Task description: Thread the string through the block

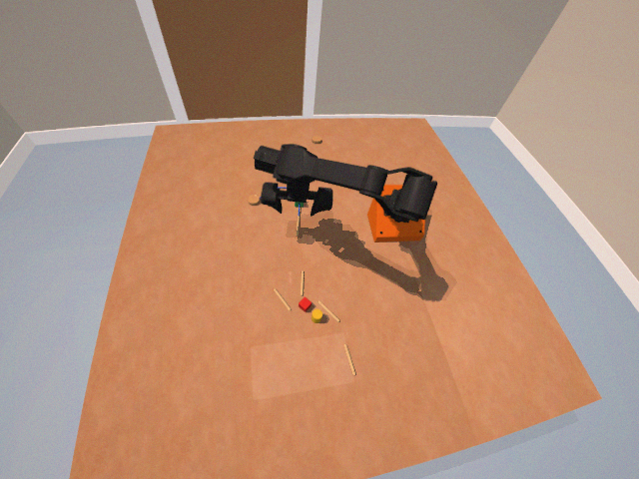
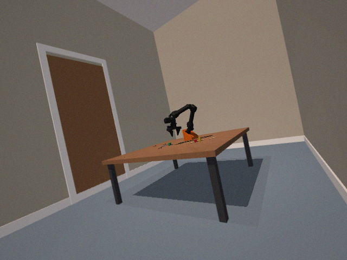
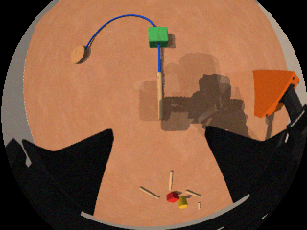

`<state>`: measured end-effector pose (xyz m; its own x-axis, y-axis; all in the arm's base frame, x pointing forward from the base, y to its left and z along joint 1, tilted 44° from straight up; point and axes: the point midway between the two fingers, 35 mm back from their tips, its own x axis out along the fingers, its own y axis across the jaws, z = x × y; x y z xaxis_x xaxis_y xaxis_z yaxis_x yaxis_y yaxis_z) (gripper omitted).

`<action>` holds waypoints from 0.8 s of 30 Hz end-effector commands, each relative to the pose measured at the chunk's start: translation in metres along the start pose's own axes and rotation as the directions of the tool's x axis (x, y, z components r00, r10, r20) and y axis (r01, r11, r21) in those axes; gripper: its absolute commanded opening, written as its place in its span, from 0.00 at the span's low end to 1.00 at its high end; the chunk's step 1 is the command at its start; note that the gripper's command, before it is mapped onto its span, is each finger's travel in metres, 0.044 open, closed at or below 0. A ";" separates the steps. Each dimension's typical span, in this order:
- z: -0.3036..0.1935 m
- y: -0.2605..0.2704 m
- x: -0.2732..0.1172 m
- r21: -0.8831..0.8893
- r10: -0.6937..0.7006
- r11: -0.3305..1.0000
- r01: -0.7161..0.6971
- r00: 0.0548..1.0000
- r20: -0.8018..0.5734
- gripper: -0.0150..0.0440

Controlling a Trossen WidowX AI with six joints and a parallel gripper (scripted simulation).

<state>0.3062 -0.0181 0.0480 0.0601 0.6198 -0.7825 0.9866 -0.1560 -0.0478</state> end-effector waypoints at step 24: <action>0.001 0.001 -0.005 0.001 0.005 1.000 -0.005 1.000 0.000 1.00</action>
<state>0.3068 -0.0219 0.0512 0.0657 0.6188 -0.7828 0.9862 -0.1599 -0.0437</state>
